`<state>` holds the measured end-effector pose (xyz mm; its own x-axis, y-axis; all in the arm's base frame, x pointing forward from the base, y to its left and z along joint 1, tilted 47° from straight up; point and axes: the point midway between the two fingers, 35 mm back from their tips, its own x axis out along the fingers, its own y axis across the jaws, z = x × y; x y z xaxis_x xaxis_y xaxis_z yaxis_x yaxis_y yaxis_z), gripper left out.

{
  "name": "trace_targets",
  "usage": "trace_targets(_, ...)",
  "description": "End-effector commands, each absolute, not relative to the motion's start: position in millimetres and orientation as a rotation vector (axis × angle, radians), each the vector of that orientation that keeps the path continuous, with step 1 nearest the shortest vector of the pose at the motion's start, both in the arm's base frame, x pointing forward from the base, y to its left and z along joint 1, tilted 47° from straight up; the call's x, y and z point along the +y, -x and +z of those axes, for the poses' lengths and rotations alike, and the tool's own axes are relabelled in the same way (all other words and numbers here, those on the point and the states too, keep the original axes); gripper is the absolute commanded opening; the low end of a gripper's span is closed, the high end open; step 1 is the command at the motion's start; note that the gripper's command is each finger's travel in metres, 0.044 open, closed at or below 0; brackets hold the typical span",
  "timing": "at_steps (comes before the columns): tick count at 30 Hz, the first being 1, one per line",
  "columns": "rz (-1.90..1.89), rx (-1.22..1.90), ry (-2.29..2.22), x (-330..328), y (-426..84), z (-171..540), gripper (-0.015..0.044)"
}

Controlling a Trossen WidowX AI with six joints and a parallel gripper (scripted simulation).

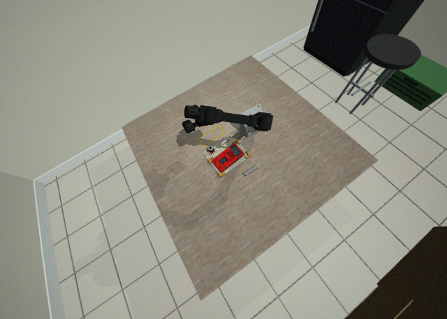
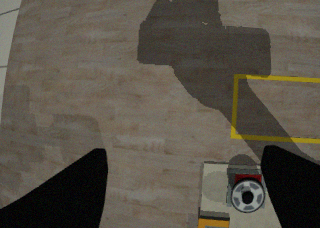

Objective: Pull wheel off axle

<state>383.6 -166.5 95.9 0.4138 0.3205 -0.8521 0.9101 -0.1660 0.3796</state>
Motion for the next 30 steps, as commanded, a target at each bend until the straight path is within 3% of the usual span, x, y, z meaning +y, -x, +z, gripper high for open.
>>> trace_targets(1, -0.71, 1.314, -1.719, -122, -381, 69, 0.03)
trace_targets(10, -0.622, 1.737, -1.744, -42, -361, 33, 0.03)
trace_targets(30, -0.621, 1.744, -1.745, -32, -370, 33, 0.03)
